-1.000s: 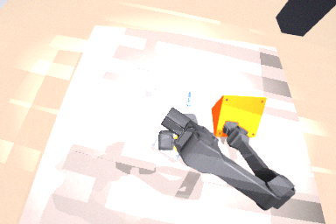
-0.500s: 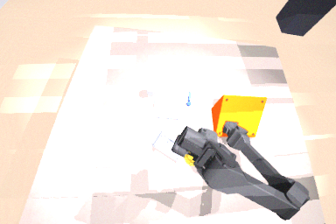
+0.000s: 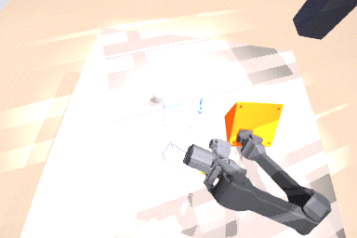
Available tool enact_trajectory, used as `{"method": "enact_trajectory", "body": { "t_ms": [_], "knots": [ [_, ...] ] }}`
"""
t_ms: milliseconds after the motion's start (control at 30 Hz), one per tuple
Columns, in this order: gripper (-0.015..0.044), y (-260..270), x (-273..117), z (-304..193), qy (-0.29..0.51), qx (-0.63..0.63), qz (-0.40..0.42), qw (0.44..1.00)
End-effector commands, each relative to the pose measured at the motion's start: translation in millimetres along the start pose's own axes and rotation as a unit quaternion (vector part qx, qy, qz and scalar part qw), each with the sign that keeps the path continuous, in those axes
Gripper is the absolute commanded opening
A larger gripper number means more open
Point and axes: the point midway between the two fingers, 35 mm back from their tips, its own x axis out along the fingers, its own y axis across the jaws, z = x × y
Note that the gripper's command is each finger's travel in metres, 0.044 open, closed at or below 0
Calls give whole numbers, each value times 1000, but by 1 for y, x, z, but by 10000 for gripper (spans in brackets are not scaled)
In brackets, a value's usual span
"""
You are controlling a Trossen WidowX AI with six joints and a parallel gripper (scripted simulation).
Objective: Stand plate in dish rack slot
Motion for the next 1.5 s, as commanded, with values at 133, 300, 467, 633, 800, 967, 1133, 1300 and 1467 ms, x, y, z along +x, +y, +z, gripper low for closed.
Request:
{"method": "enact_trajectory", "body": {
  "t_ms": [133, 300, 467, 633, 800, 967, 1133, 1300, 1467],
  "knots": [
    [0, -6, 21, 12, -82, -42, -9, 996],
    [0, -8, 32, 18, -130, -72, -8, 989],
    [0, -8, 41, 24, -176, -103, -3, 979],
    [0, -8, 49, 29, -220, -133, 6, 966],
    [0, -6, 56, 33, -261, -164, 19, 951],
    [0, -5, 62, 36, -299, -195, 36, 934],
    [0, -2, 68, 38, -333, -225, 56, 914],
    [0, 0, 72, 38, -364, -254, 80, 892],
    [0, 2, 76, 37, -391, -283, 106, 869]
  ]
}}
